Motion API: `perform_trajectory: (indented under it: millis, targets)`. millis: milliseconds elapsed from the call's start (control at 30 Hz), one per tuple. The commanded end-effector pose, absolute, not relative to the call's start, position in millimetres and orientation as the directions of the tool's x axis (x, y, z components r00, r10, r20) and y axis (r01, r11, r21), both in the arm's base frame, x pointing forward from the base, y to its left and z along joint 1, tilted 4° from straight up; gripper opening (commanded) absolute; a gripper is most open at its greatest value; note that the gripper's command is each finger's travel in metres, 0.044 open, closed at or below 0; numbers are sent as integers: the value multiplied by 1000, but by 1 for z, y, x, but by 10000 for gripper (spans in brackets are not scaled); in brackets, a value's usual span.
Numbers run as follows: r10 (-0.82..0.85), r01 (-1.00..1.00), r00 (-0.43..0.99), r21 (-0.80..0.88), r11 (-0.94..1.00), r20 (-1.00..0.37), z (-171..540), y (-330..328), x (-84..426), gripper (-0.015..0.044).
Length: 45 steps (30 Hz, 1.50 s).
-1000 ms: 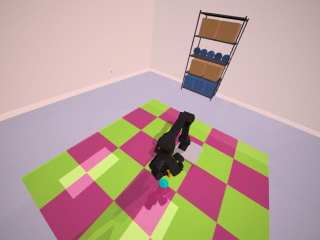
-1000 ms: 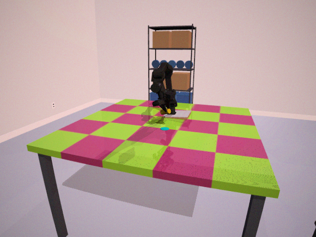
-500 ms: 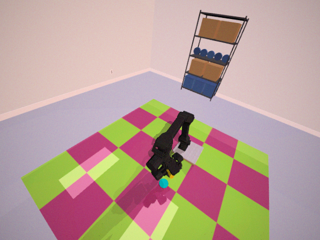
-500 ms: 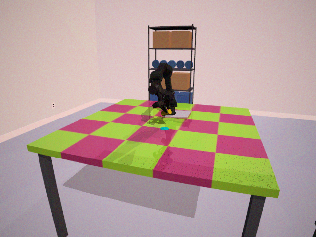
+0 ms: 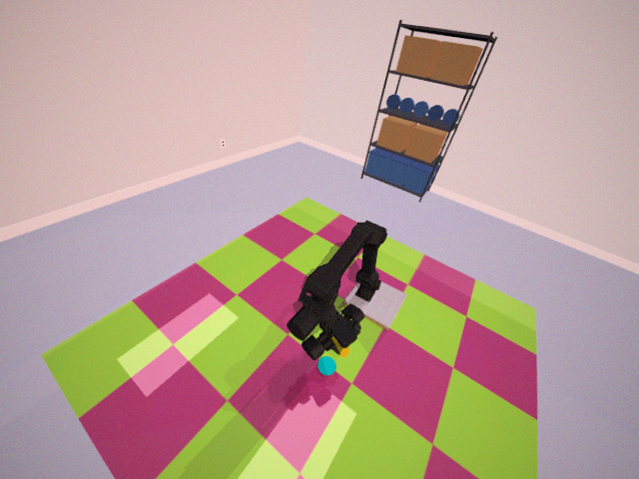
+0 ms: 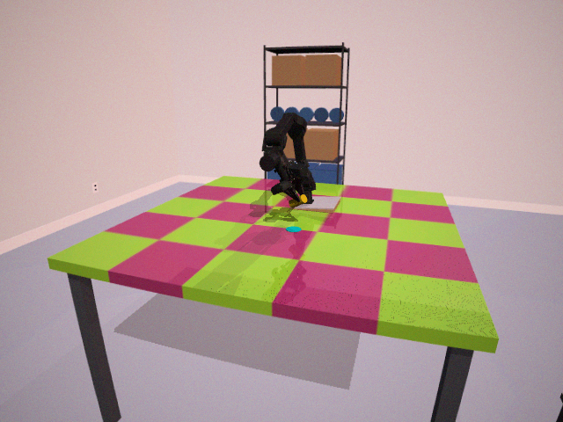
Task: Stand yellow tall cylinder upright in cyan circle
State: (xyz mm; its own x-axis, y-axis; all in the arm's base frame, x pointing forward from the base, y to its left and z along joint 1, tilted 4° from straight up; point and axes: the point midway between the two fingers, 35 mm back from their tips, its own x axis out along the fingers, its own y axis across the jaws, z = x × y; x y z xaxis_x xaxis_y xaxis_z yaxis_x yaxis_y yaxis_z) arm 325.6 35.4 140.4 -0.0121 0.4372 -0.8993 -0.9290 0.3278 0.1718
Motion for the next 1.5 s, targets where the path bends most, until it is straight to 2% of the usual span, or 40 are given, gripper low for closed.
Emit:
perform_trajectory:
  millis: [0,1467]
  targets:
    - [463,-931,-7,176,321,-886,139,35,325,105]
    - [704,-946,83,167,279,-705,138,33,323,105]
